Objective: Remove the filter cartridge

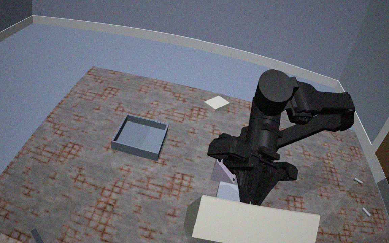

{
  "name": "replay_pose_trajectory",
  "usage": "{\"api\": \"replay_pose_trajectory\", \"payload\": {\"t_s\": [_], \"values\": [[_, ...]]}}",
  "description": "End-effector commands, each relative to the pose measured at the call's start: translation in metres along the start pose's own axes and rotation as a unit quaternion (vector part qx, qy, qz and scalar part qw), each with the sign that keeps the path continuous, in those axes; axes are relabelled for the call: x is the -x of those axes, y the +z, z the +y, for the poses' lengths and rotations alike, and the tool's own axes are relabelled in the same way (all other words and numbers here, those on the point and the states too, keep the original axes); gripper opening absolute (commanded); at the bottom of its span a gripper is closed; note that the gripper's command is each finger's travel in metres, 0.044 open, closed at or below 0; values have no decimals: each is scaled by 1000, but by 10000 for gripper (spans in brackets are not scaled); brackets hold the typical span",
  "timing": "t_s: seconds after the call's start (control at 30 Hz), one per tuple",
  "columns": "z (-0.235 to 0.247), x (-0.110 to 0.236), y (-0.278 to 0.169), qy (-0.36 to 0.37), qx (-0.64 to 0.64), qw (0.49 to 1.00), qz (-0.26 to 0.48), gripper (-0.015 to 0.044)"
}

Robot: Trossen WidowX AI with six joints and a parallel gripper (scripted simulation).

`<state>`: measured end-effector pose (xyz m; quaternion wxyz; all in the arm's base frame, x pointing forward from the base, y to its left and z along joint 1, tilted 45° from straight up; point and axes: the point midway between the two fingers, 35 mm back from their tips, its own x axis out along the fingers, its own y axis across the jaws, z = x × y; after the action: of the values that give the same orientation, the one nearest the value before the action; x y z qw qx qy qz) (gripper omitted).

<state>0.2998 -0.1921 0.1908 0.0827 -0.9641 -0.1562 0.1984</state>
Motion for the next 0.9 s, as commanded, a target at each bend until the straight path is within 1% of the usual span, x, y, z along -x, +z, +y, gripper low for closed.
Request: {"api": "replay_pose_trajectory", "payload": {"t_s": [0.0,0.87], "values": [[1,-1,1,1,-3,1000,-1,102],[1,-13,1,1,-3,1000,-1,102]]}}
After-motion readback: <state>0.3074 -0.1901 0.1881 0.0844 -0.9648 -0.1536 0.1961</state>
